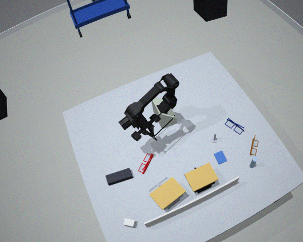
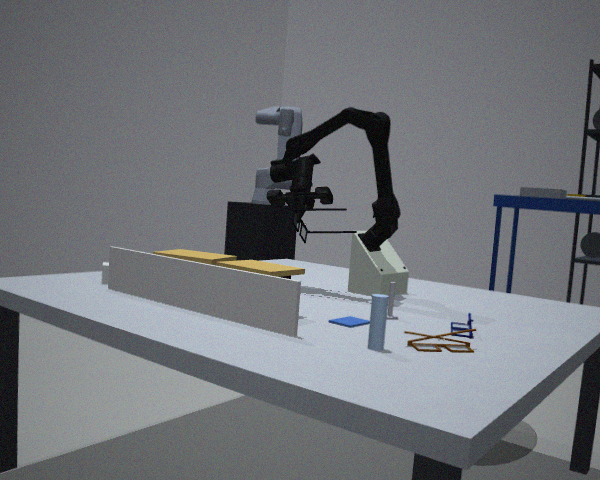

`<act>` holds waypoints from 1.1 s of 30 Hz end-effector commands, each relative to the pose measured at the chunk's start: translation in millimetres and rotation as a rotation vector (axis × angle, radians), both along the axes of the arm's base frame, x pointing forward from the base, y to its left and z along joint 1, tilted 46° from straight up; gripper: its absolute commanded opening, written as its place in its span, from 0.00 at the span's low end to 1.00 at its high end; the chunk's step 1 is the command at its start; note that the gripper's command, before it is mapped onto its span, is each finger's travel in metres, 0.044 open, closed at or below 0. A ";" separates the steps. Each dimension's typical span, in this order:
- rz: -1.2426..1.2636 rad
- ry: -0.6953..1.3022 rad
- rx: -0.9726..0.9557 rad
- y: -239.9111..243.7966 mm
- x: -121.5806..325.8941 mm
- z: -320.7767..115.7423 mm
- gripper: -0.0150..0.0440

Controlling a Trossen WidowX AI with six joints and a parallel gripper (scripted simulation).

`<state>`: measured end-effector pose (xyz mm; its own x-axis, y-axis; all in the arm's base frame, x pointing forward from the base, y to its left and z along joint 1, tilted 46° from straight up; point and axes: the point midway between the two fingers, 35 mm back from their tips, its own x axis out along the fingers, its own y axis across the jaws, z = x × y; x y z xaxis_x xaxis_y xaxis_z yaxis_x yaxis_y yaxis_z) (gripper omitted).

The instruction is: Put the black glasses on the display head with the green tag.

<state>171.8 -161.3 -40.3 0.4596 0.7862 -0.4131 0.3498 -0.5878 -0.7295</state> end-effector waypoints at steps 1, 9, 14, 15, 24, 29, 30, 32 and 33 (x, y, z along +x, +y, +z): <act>0.102 -0.132 -0.103 3.3 5.4 3.6 0.25; 0.287 -0.369 -0.259 11.6 14.6 6.9 0.25; 0.404 -0.520 -0.349 17.0 20.1 9.0 0.25; 0.428 -0.551 -0.367 18.2 21.2 9.4 0.25; 0.643 -0.831 -0.514 28.6 30.7 13.2 0.25; 0.762 -0.991 -0.588 34.7 35.8 15.3 0.25; 0.786 -1.023 -0.602 36.0 36.8 15.7 0.25; 0.834 -1.088 -0.629 38.5 38.7 16.5 0.25; 0.858 -1.121 -0.642 39.7 39.7 17.0 0.25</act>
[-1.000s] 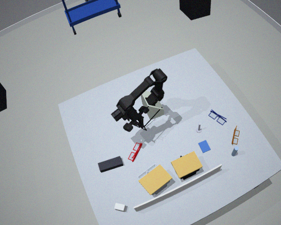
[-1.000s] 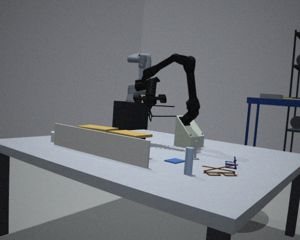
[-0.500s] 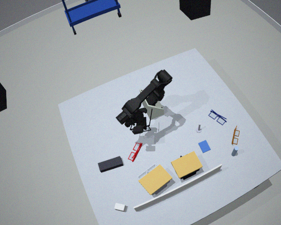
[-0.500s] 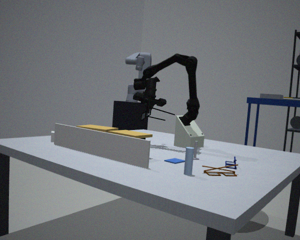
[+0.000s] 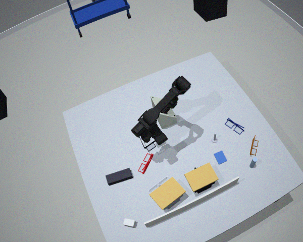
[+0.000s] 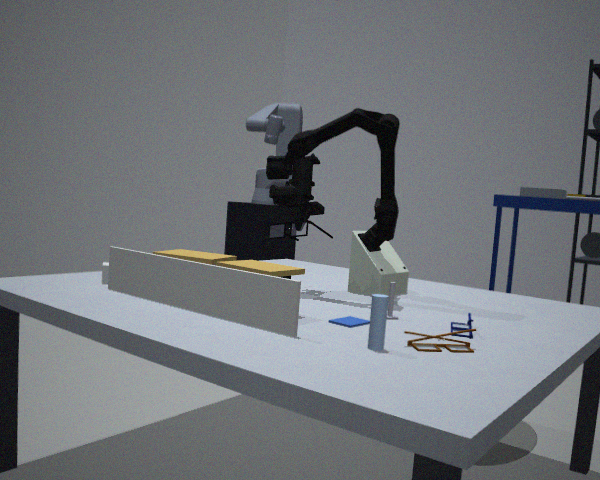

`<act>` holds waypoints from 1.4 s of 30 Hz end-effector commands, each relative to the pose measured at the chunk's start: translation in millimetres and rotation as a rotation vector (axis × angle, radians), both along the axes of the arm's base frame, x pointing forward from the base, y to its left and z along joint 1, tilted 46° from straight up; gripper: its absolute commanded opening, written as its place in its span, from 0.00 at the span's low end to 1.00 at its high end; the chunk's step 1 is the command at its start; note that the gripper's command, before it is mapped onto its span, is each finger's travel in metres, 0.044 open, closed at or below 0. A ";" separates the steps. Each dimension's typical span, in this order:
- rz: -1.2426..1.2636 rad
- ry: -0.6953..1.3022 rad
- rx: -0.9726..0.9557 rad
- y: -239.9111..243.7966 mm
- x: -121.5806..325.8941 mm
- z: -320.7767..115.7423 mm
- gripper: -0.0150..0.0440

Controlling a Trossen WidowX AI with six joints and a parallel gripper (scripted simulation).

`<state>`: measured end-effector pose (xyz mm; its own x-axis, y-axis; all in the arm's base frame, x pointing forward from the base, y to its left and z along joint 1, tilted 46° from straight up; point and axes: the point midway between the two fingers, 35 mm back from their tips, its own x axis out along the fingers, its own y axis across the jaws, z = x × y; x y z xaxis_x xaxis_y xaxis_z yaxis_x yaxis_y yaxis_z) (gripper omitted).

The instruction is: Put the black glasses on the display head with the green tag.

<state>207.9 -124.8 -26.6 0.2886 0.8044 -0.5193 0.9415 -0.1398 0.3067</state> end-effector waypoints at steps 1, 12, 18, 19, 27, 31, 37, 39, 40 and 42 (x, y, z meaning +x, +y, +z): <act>0.118 -0.142 -0.075 4.5 4.6 3.7 0.25; 0.412 -0.481 -0.217 19.0 14.6 8.4 0.25; 0.575 -0.668 -0.284 27.3 19.7 11.0 0.25; 0.602 -0.700 -0.295 28.7 20.5 11.4 0.25; 0.822 -0.953 -0.372 40.2 26.7 15.0 0.25; 0.932 -1.082 -0.405 46.1 29.5 16.8 0.25; 1.098 -1.276 -0.449 55.2 33.6 19.5 0.25; 1.152 -1.342 -0.462 58.2 34.8 20.4 0.25; 1.180 -1.375 -0.468 59.8 35.4 20.8 0.25; 1.235 -1.441 -0.479 62.9 36.6 21.8 0.25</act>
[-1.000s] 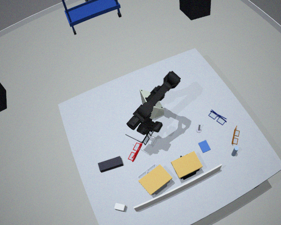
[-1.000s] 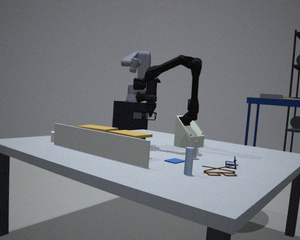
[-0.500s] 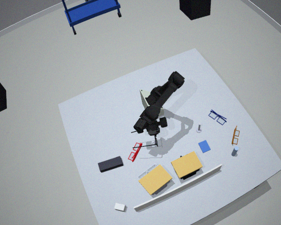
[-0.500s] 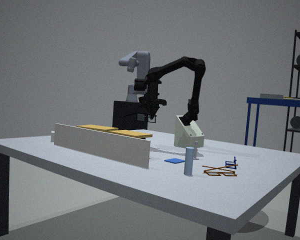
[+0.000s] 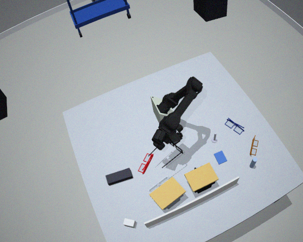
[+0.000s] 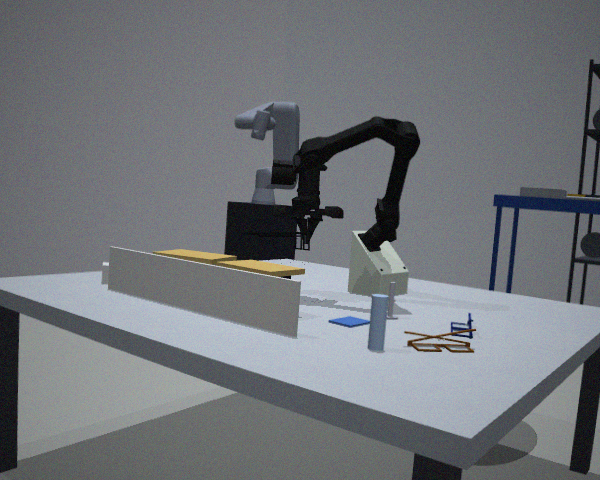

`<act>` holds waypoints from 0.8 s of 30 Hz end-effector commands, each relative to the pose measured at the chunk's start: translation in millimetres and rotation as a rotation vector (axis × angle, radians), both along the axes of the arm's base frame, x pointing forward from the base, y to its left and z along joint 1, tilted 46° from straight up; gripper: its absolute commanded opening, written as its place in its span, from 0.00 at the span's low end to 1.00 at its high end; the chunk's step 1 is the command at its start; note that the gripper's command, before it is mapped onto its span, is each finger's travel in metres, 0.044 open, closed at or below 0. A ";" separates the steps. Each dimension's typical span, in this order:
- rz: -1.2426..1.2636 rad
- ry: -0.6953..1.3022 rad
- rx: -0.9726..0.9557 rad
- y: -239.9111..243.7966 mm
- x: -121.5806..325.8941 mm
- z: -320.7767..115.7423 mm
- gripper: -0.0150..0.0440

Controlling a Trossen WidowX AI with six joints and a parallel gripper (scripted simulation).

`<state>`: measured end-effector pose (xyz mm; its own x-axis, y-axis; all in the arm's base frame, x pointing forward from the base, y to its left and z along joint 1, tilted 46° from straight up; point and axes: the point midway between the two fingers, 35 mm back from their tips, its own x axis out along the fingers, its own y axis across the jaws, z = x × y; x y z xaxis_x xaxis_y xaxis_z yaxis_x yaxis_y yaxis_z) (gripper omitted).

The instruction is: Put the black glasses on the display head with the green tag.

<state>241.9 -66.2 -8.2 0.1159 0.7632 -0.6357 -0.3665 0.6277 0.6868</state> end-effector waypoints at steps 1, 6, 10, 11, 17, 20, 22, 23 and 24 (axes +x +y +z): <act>0.135 -0.143 -0.043 5.9 3.2 3.8 0.25; 0.286 -0.294 -0.077 13.7 5.9 6.1 0.25; 0.408 -0.414 -0.102 20.1 8.0 8.0 0.25; 0.439 -0.444 -0.108 21.7 8.5 8.5 0.25; 0.624 -0.625 -0.140 31.5 11.2 11.3 0.25; 0.717 -0.715 -0.154 36.4 12.4 12.8 0.25; 0.779 -0.775 -0.163 39.7 13.1 13.7 0.25; 0.810 -0.805 -0.167 41.4 13.5 14.2 0.25; 0.836 -0.830 -0.170 42.7 13.7 14.6 0.25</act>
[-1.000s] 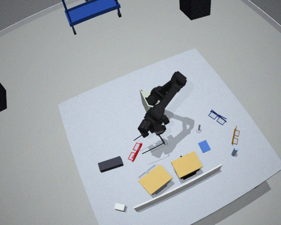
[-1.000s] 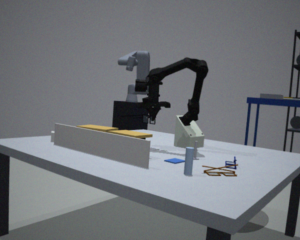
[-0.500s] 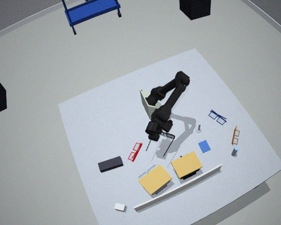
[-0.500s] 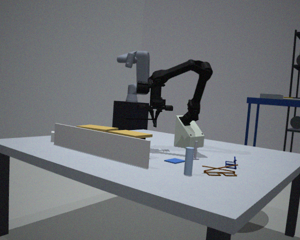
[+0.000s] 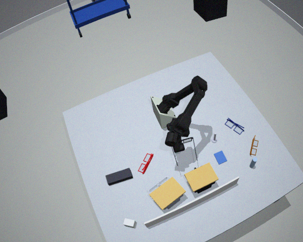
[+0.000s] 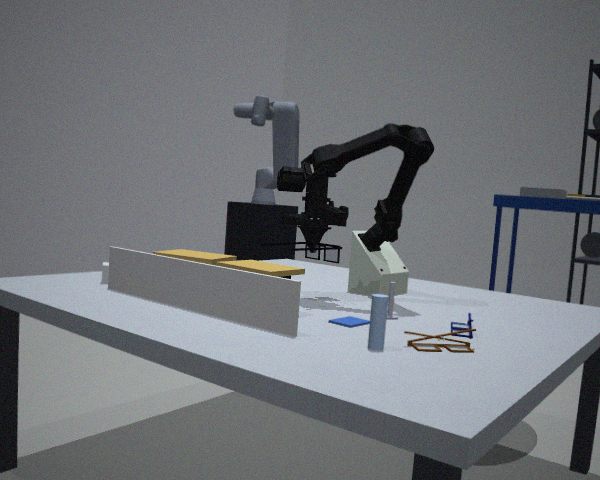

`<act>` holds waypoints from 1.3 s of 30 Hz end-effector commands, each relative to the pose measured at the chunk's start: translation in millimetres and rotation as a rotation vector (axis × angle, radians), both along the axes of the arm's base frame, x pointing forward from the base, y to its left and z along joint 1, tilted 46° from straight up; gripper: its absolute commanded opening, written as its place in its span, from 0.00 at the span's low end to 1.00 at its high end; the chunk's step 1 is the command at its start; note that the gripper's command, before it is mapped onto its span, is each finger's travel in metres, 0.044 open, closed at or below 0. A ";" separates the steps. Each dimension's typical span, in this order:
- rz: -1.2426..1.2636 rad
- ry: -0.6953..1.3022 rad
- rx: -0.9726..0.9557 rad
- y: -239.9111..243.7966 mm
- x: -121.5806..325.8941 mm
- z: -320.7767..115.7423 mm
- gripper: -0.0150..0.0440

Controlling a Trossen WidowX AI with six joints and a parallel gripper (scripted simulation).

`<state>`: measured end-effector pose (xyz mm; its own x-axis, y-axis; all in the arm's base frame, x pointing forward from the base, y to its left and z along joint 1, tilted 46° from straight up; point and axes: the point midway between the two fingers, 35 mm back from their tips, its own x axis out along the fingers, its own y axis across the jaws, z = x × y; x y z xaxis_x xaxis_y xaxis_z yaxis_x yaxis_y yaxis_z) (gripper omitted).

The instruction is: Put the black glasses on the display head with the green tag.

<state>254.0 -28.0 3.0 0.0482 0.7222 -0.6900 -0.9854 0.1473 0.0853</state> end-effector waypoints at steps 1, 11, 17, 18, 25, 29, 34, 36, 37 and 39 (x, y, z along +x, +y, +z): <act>0.107 -0.109 -0.024 4.6 1.4 2.8 0.25; 0.082 -0.168 -0.035 11.6 0.2 -8.2 0.25; 0.089 -0.162 -0.022 18.0 1.0 -14.4 0.25; 0.092 -0.160 -0.020 18.8 1.2 -14.8 0.25; 0.108 -0.145 -0.016 24.8 2.2 -17.5 0.25; 0.108 -0.145 -0.016 28.0 2.8 -19.4 0.25; 0.108 -0.145 -0.015 31.9 3.2 -22.2 0.25; 0.107 -0.146 -0.015 33.5 3.4 -23.4 0.25; 0.107 -0.146 -0.015 34.3 3.4 -24.1 0.25; 0.106 -0.146 -0.015 35.8 3.5 -25.4 0.25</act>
